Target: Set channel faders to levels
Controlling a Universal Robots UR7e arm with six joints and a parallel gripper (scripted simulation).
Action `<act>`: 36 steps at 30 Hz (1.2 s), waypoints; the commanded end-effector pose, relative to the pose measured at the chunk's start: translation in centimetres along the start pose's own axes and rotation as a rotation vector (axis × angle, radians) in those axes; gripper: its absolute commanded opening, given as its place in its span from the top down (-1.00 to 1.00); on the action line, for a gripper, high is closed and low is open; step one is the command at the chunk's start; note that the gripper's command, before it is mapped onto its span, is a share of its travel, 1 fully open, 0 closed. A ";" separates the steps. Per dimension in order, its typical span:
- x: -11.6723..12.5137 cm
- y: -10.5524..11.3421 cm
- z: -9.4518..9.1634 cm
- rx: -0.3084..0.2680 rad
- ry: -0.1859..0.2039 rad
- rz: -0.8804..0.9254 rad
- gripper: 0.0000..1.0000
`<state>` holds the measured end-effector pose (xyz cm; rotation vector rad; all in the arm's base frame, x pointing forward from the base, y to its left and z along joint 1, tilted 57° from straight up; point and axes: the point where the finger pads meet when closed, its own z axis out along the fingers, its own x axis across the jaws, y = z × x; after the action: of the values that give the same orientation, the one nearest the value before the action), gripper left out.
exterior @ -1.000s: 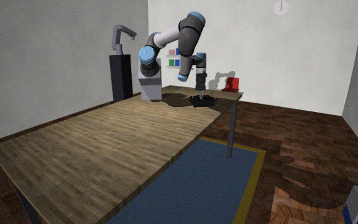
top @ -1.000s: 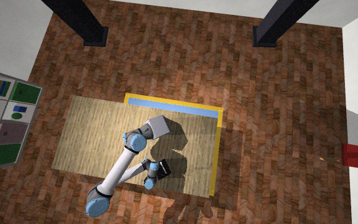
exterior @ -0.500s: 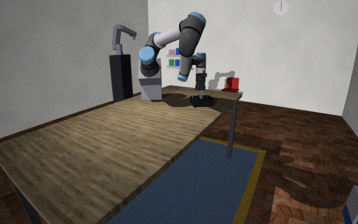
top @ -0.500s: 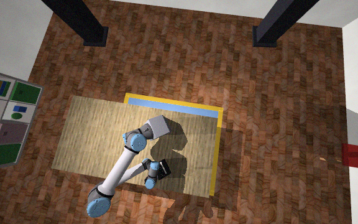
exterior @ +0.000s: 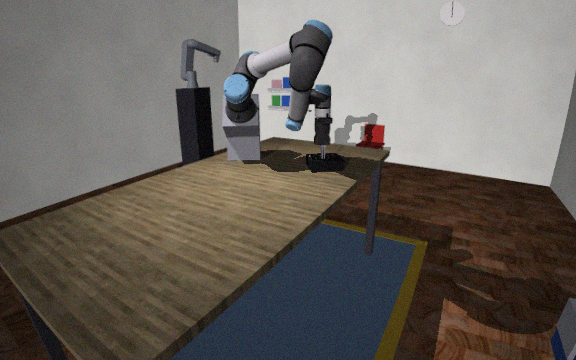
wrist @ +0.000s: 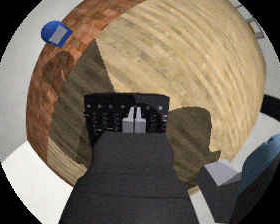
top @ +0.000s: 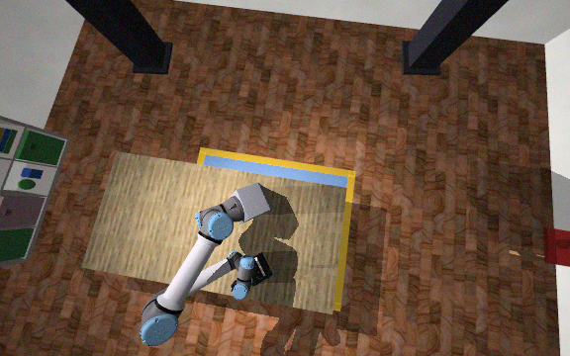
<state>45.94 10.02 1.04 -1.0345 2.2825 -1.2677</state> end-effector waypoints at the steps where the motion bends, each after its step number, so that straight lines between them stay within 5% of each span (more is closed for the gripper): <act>1: -0.1 0.4 -0.1 0.001 -0.003 0.001 1.00; 36: -0.1 2.0 -0.1 0.001 -0.003 0.001 1.00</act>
<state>45.16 10.62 -0.45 -1.0345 2.2824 -1.2678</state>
